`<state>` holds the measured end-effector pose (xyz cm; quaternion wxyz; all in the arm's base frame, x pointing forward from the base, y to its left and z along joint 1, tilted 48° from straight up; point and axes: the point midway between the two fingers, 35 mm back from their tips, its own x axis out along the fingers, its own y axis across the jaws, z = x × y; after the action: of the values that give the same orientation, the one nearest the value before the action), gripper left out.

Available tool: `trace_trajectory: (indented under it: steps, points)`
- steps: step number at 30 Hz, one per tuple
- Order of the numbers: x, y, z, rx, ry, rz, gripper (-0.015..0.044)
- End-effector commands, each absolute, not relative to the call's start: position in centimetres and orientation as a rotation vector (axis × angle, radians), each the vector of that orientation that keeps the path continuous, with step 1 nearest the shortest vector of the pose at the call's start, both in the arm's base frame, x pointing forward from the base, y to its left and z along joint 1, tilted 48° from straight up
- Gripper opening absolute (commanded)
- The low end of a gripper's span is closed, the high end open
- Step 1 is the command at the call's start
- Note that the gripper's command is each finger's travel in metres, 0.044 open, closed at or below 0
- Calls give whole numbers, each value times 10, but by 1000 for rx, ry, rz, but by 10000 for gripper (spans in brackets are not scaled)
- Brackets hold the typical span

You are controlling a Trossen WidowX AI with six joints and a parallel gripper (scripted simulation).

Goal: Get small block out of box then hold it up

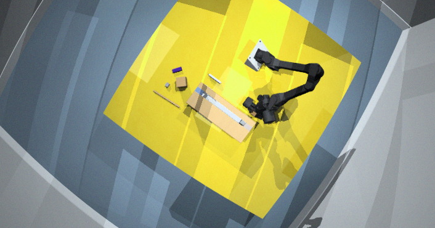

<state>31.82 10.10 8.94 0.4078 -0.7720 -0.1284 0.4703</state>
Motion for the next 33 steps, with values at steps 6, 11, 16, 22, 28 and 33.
trace_trajectory:
  steps: [6,11,16,22,28,33]
  points:
    - [316,75,113,-1952,-326,1187,0]
    - [310,58,129,-1961,-334,1195,0]
    - [308,56,129,-1906,-294,1196,0]
    - [304,50,127,-1681,-135,1191,0]
    - [300,44,125,-1453,15,1171,0]
    - [296,40,125,-1262,135,1144,0]
